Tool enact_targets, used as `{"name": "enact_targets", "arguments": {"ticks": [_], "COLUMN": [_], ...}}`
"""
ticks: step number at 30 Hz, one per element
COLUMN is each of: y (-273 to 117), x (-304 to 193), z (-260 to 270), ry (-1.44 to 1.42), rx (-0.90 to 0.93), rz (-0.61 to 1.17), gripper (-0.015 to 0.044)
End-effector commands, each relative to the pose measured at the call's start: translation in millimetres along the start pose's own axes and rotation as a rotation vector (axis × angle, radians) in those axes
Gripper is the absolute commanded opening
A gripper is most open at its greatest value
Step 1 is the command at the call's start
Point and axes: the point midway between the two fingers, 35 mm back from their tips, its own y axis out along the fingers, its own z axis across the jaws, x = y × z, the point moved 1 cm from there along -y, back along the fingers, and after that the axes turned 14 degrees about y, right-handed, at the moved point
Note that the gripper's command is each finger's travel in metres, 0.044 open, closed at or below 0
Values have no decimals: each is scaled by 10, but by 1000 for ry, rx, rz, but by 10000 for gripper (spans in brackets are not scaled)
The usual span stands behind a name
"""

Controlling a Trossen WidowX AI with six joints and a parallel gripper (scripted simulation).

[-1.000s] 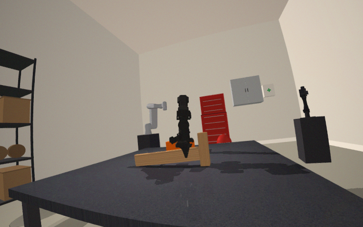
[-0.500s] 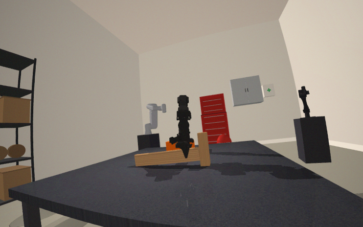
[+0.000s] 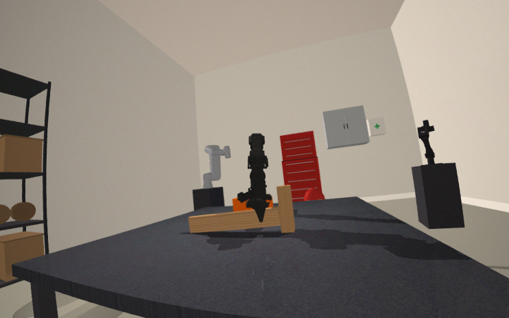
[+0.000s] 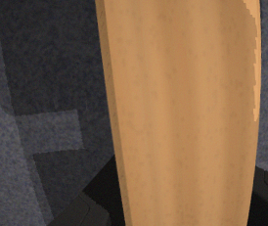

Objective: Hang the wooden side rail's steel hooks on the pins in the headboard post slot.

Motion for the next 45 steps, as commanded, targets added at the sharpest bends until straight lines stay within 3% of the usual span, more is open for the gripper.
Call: {"name": "enact_targets", "arguments": {"ticks": [1,45], "y": [4,75], "x": [-11,-12], "z": [13,13], "ry": [-7,-7], "rx": [7,7], "rz": [6,6], "gripper": [0,0]}}
